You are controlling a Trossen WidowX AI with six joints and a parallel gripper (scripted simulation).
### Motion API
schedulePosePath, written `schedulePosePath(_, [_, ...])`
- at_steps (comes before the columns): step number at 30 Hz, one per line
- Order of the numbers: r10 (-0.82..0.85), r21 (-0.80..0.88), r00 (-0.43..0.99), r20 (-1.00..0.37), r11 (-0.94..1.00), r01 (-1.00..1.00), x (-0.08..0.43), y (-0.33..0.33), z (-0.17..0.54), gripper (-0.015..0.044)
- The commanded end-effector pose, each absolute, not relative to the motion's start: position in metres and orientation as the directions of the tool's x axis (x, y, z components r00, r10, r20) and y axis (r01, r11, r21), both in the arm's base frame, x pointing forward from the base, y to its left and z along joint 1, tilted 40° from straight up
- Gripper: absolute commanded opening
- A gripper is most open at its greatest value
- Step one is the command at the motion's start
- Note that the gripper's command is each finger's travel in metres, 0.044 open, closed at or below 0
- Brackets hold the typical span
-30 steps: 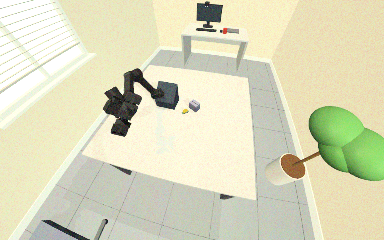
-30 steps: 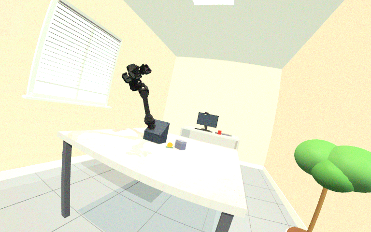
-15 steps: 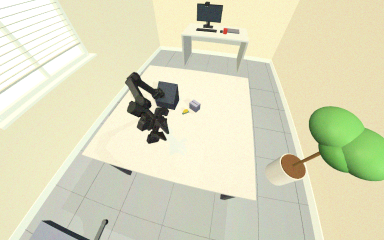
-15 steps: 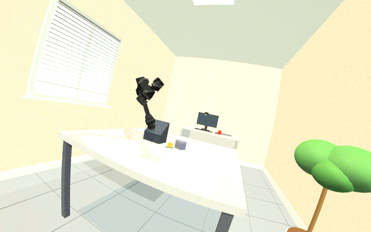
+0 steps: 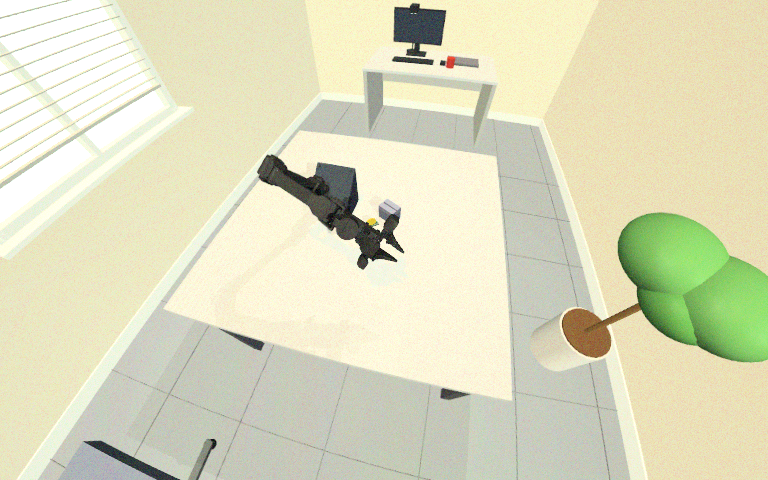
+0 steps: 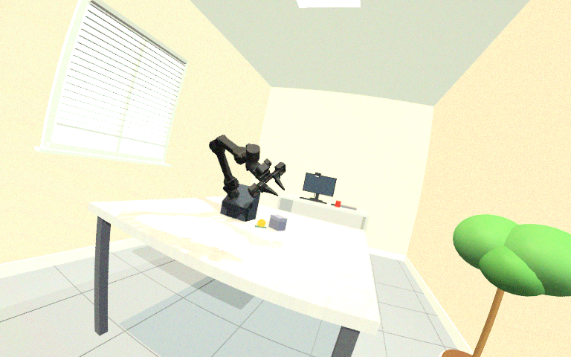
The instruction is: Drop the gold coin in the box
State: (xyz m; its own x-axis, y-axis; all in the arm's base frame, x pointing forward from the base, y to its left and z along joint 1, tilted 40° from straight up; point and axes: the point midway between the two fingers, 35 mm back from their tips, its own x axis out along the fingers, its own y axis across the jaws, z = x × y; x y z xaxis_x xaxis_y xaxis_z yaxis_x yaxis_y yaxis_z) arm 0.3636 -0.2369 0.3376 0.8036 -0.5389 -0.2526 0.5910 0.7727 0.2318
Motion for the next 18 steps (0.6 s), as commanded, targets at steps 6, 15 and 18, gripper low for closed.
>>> schedulePosePath(6, [-0.460,-0.071,0.616,-0.640,0.833,0.548,0.375,-0.177,0.205,0.0161])
schedulePosePath(15, [-0.453,-0.432,0.225,-0.863,0.891,0.137,0.325,-0.103,0.094,0.0161])
schedulePosePath(18, [-0.498,-0.504,0.084,-0.863,0.859,-0.087,0.297,-0.083,0.071,0.0161])
